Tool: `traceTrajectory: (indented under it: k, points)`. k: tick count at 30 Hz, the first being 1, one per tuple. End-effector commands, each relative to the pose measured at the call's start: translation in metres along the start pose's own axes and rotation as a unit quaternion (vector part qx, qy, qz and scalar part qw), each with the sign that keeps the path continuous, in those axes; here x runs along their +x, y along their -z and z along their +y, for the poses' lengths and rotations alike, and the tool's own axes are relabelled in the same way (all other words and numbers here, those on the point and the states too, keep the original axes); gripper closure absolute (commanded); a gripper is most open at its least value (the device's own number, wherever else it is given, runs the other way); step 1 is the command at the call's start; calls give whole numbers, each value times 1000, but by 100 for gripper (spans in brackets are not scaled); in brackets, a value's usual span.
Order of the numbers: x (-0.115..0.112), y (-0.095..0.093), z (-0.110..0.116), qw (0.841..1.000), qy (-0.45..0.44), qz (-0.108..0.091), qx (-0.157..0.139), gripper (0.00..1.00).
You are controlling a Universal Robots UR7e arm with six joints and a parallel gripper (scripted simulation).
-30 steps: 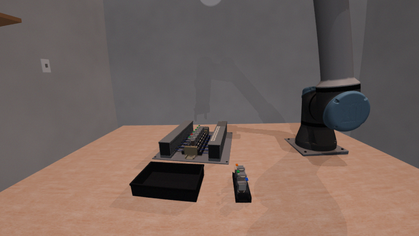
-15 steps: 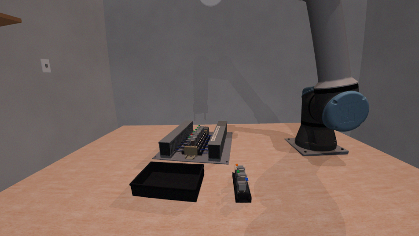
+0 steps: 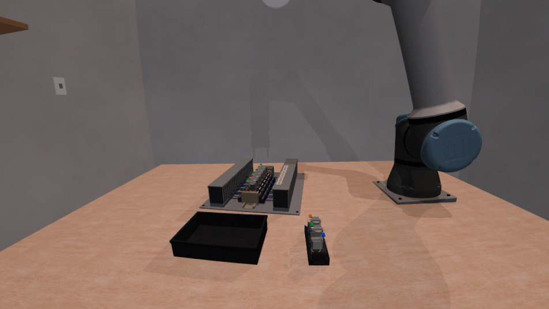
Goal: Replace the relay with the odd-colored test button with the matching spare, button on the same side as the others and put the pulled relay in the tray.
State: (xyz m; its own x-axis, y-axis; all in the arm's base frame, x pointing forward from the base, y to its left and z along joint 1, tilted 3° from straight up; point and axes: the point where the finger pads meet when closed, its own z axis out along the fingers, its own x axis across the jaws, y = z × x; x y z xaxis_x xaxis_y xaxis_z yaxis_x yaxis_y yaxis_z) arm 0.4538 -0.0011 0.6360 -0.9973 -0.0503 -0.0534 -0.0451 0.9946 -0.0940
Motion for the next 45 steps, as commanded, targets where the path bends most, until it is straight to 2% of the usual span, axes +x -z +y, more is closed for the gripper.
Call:
traceTrajectory:
  k: [1, 2, 14, 19, 31, 36, 45]
  points:
    - [0, 1, 0, 997, -76, 10, -20, 0]
    - [0, 1, 0, 995, -98, 12, -26, 0]
    - [0, 1, 0, 995, -98, 12, -26, 0]
    - [1, -59, 3, 995, -98, 12, -26, 0]
    - [1, -59, 3, 995, -98, 12, -26, 0]
    - [3, -117, 6, 995, -98, 12, -26, 0]
    - [3, -117, 6, 995, -98, 12, -26, 0]
